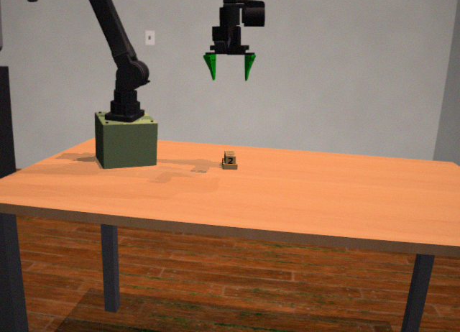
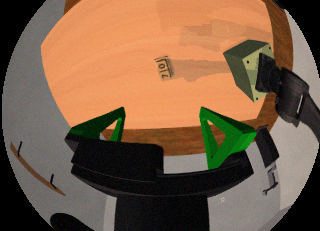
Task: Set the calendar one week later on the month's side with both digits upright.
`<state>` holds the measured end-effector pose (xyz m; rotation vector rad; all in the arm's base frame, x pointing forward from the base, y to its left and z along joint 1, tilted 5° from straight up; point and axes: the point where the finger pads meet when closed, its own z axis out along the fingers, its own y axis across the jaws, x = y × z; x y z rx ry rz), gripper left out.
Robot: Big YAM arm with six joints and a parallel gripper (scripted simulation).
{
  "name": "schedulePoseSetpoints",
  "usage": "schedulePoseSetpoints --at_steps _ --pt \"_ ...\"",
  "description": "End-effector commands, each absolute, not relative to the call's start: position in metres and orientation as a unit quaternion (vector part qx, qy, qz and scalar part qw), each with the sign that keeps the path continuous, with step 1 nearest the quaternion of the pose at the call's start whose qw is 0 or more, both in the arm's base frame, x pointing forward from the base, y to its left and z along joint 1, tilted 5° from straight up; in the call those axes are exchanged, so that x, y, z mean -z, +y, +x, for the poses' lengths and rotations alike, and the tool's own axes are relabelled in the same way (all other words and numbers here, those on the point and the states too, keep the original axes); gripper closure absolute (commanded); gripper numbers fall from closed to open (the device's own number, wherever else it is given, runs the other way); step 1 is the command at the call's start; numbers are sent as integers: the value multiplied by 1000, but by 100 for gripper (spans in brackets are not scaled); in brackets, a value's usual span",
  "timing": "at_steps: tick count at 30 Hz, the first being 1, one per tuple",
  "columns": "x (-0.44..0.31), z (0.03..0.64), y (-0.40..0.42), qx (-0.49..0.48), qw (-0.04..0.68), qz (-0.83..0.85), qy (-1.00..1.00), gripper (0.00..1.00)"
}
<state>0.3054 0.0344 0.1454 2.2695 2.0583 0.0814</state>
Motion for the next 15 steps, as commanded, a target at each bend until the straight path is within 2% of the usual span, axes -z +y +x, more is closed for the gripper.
schedulePoseSetpoints --at_steps 1,8,11,15 --pt "-95 329 37 -16 47 673 738 0" --pt "-39 326 33 10 42 627 778 0" --pt "-55 349 37 -9 59 627 777 0" --pt "-63 349 37 -18 67 627 776 0"
